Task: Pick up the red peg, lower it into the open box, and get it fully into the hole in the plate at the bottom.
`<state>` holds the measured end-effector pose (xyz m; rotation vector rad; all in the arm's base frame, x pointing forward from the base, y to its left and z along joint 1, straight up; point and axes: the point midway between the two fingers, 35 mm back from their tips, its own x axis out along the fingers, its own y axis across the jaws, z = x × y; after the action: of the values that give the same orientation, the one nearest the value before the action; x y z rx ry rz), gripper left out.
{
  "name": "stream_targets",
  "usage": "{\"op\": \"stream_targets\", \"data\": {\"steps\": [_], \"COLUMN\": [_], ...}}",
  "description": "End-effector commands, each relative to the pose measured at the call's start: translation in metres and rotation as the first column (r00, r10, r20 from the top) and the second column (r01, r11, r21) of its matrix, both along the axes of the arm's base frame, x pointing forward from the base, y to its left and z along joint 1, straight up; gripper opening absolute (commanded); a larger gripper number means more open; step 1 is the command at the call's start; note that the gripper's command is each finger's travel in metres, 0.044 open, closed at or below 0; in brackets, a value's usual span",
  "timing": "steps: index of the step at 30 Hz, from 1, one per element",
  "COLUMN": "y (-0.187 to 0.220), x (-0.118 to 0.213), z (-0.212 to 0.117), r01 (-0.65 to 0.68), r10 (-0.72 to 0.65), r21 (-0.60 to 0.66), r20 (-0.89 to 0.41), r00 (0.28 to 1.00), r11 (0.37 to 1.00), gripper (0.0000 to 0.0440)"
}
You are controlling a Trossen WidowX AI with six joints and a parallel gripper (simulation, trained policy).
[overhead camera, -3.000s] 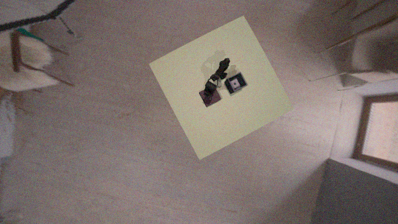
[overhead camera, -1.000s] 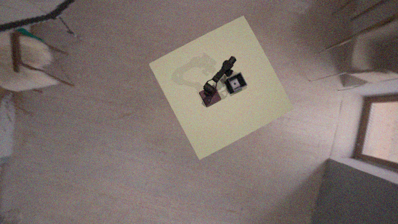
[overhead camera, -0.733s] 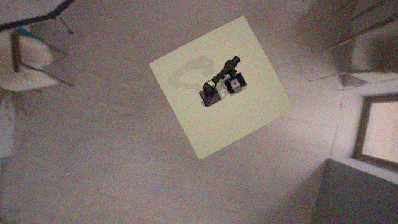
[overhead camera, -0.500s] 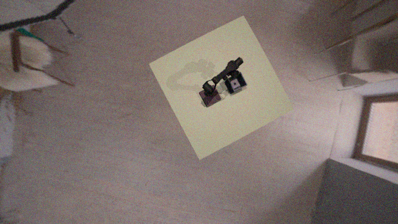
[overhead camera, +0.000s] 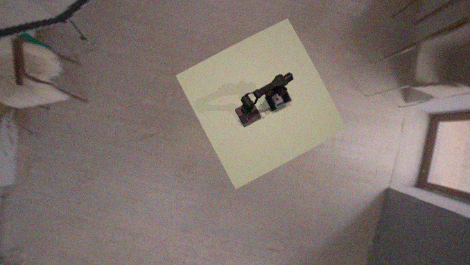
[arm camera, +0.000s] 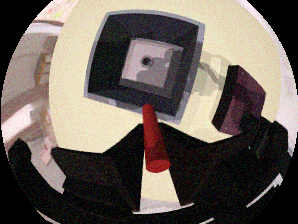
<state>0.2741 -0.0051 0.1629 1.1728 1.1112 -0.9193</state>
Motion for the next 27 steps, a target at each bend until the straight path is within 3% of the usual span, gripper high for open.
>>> {"op": "stream_targets", "data": {"steps": [1,27], "y": [-0.008,-0.058], "x": [0.002,0.022], "z": [-0.002,-0.047], "r01": [-0.001,0.0], "r10": [0.0,-0.001], "r21": [-0.011,-0.002], "r20": [-0.017,-0.095], "r00": [1.0,0.996], "r11": [1.0,1.0], "gripper": [0.0,0.0]}}
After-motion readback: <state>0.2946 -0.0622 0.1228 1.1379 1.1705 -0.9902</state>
